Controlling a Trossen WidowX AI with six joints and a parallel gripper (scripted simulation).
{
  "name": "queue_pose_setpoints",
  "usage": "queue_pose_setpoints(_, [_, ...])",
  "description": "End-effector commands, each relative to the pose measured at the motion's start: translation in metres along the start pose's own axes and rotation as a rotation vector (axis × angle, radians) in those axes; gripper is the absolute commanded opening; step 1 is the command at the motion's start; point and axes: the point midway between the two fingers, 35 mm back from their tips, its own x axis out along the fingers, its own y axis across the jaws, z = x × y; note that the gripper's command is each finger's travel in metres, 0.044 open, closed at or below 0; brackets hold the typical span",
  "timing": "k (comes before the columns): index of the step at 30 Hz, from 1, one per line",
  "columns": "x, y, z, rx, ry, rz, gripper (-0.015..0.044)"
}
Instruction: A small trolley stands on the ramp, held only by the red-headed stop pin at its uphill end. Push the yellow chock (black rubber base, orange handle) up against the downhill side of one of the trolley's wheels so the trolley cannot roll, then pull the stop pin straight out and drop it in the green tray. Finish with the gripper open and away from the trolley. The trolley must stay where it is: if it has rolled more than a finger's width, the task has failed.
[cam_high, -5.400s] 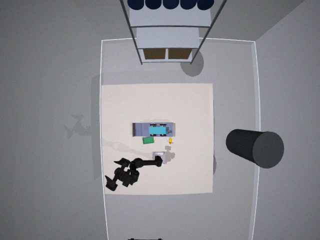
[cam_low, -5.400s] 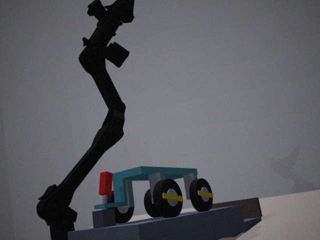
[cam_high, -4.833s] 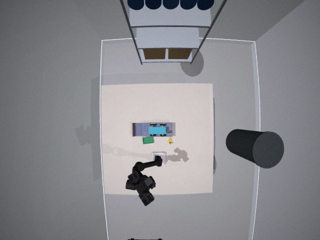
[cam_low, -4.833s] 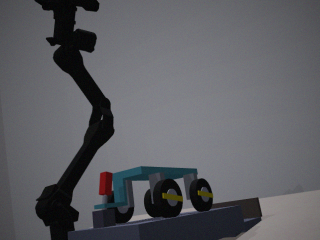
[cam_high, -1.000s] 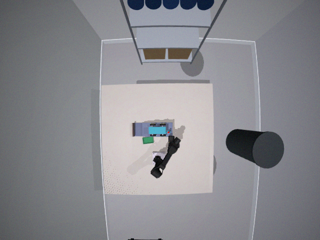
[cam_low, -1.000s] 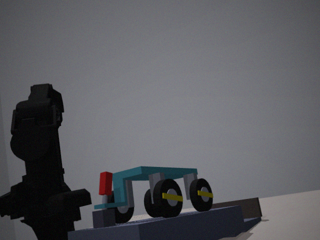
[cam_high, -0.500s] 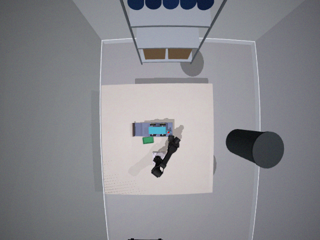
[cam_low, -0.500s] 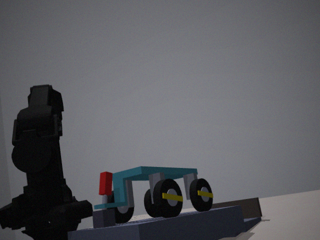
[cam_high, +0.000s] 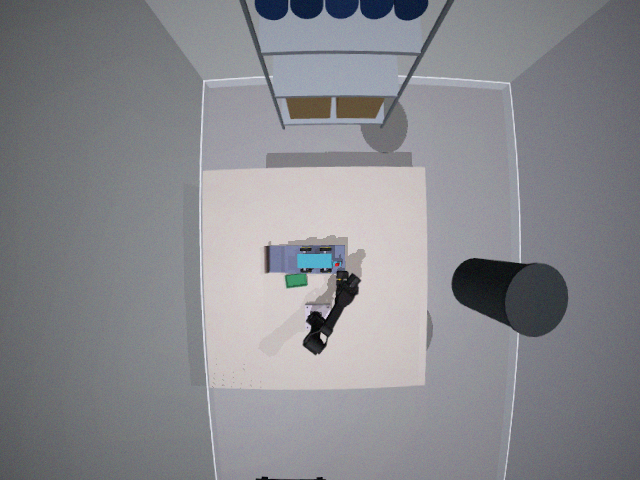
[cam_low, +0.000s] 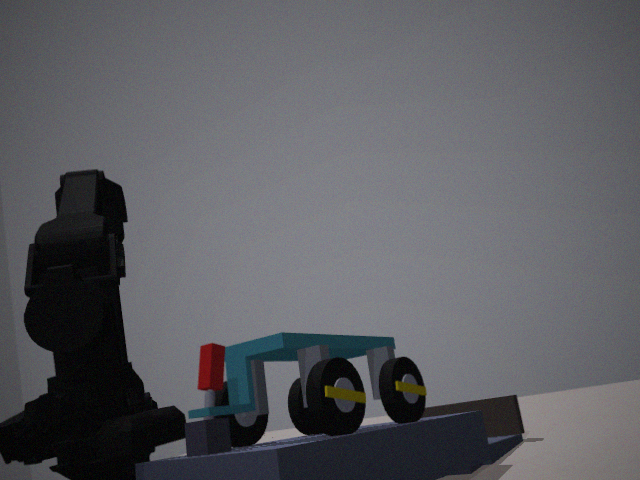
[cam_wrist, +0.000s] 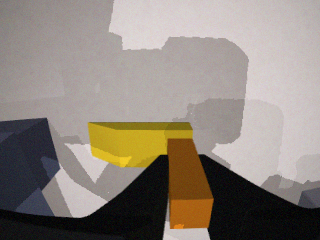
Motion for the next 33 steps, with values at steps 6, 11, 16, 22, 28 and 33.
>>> queue_pose_setpoints(6, [-0.024,-0.002,-0.001,0.006,-0.004,0.000,0.0000])
queue_pose_setpoints(11, [-0.038,-0.002,-0.002,0.006,-0.004,0.000,0.0000])
queue_pose_setpoints(16, [-0.053,-0.002,-0.002,0.006,-0.004,0.000,0.0000])
queue_pose_setpoints(22, [-0.071,-0.002,-0.003,0.006,-0.004,0.000,0.0000])
queue_pose_setpoints(28, [-0.089,-0.002,-0.003,0.006,-0.004,0.000,0.0000])
queue_pose_setpoints(33, [-0.104,-0.002,-0.003,0.006,-0.004,0.000,0.0000])
